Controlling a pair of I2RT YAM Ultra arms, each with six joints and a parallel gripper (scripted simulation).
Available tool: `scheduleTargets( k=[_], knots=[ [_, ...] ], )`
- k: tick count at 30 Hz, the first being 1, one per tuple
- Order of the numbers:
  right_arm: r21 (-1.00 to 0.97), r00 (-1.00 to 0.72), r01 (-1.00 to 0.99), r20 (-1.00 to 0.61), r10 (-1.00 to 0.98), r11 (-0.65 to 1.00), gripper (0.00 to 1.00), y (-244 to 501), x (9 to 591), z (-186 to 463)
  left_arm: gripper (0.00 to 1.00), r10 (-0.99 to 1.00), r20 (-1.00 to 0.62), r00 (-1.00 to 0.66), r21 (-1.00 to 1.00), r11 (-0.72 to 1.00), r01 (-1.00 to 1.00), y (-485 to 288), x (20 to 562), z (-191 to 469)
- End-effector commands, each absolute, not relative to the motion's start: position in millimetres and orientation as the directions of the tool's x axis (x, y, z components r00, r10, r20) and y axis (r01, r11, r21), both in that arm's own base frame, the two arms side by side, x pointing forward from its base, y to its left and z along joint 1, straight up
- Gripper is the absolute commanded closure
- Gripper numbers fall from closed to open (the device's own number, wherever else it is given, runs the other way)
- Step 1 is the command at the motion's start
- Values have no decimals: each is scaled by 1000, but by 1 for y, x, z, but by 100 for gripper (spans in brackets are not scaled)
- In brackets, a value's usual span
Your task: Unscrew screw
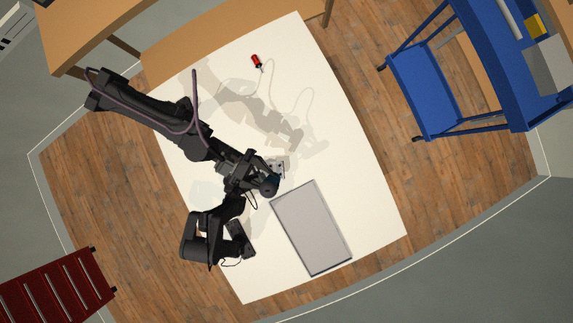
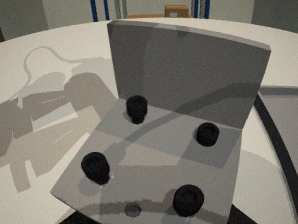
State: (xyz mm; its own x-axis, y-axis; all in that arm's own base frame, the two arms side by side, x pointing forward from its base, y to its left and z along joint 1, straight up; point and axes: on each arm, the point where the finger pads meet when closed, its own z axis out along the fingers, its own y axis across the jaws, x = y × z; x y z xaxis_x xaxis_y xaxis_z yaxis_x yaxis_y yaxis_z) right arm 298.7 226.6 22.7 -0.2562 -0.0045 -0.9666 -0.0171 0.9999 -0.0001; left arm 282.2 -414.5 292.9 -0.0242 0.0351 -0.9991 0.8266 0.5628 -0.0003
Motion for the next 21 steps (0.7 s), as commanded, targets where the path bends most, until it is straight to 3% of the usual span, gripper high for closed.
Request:
scheduleTargets(
  k=[1,21],
  knots=[
    [19,-244,-15,-970,15,1000,41,228,300,28,58,-116,-990,85,5,564,826,-420,287,359],
    [19,-244,-15,-970,15,1000,41,228,300,28,58,-140,-985,101,5,564,826,-418,286,371]
  ],
)
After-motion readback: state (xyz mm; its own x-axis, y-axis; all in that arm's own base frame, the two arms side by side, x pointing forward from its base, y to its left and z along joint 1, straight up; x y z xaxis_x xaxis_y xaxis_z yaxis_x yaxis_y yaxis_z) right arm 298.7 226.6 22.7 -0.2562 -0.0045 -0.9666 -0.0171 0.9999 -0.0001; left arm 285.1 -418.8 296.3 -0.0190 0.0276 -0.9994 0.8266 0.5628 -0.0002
